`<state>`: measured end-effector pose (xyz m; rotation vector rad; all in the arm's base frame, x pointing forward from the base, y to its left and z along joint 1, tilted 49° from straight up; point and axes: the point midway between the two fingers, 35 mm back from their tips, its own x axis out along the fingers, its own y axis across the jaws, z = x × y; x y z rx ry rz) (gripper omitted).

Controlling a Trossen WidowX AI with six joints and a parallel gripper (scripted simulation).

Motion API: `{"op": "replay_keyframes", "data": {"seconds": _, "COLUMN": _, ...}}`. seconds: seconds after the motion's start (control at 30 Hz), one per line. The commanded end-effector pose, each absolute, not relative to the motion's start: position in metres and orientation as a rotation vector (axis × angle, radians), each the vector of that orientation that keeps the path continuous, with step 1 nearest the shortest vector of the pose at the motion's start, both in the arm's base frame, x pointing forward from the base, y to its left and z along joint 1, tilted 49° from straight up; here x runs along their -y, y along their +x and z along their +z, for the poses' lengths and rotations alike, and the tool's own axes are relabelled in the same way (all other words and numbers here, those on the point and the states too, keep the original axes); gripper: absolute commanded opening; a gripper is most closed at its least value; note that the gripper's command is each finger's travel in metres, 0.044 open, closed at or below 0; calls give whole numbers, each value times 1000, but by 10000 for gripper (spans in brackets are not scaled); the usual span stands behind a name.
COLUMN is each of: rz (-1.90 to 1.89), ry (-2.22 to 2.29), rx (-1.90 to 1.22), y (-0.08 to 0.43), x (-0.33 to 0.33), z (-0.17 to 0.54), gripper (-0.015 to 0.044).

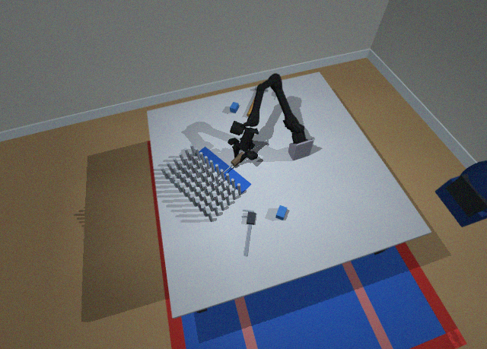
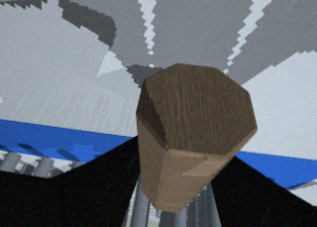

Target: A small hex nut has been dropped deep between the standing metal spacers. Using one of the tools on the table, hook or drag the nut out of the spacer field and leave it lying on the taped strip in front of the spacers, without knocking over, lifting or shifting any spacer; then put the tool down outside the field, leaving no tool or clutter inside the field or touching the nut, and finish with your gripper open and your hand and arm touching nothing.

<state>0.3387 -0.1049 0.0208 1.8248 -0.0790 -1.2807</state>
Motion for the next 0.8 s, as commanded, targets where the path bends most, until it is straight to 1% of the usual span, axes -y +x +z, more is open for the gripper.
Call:
{"op": "replay_keyframes", "data": {"seconds": 0.0, "rz": -1266, "ry": 1835, "rx": 86, "y": 346, "x": 103, "z": 23, "gripper": 0}}
{"op": "replay_keyframes", "data": {"seconds": 0.77, "rz": -1265, "ry": 1836, "rx": 86, "y": 359, "x": 100, "z": 19, "gripper": 0}}
